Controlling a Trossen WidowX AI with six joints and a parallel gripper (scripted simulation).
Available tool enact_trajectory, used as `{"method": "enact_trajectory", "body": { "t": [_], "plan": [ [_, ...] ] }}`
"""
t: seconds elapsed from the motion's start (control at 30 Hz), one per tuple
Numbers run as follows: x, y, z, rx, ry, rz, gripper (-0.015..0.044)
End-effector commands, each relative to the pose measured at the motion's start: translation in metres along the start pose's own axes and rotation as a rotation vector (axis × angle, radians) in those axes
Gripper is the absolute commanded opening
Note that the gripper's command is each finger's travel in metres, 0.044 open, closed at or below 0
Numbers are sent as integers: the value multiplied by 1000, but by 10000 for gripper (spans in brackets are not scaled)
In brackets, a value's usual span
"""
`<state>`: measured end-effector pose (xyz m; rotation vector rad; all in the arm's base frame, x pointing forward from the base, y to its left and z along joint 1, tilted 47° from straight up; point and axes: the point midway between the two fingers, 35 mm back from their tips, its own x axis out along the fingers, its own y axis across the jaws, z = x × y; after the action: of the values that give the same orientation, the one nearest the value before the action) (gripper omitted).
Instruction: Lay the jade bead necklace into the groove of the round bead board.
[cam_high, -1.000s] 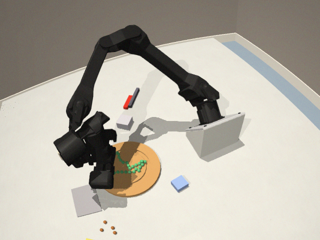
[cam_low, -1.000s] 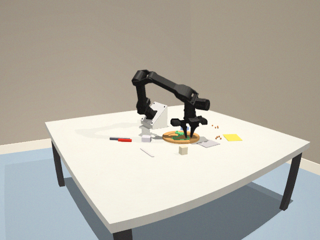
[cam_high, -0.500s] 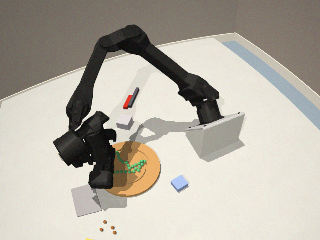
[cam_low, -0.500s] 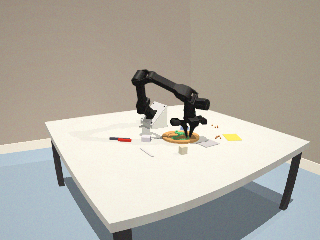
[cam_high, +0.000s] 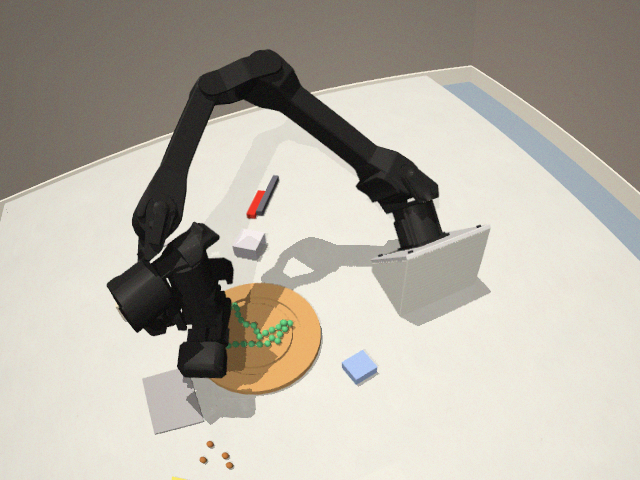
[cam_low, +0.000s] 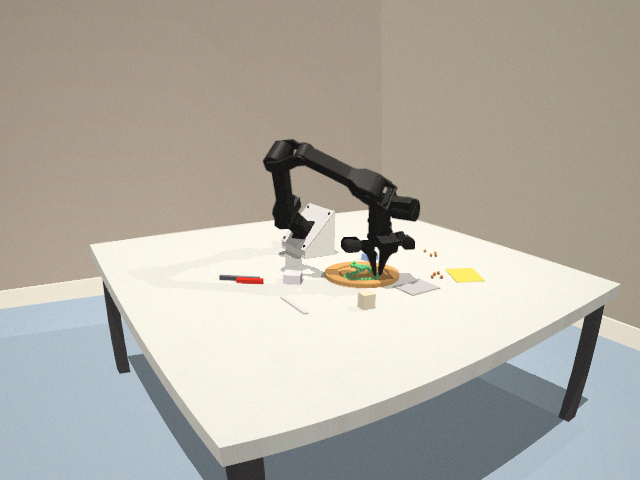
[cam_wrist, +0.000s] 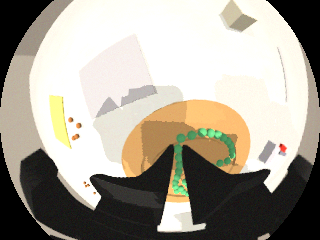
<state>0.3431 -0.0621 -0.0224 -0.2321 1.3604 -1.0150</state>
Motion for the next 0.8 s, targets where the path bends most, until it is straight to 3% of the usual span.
{"method": "enact_trajectory", "body": {
  "t": [0.0,0.77],
  "plan": [
    [0,0,0,0,0,0,0],
    [-6,8,6,-5,-3,-4,0]
  ]
}}
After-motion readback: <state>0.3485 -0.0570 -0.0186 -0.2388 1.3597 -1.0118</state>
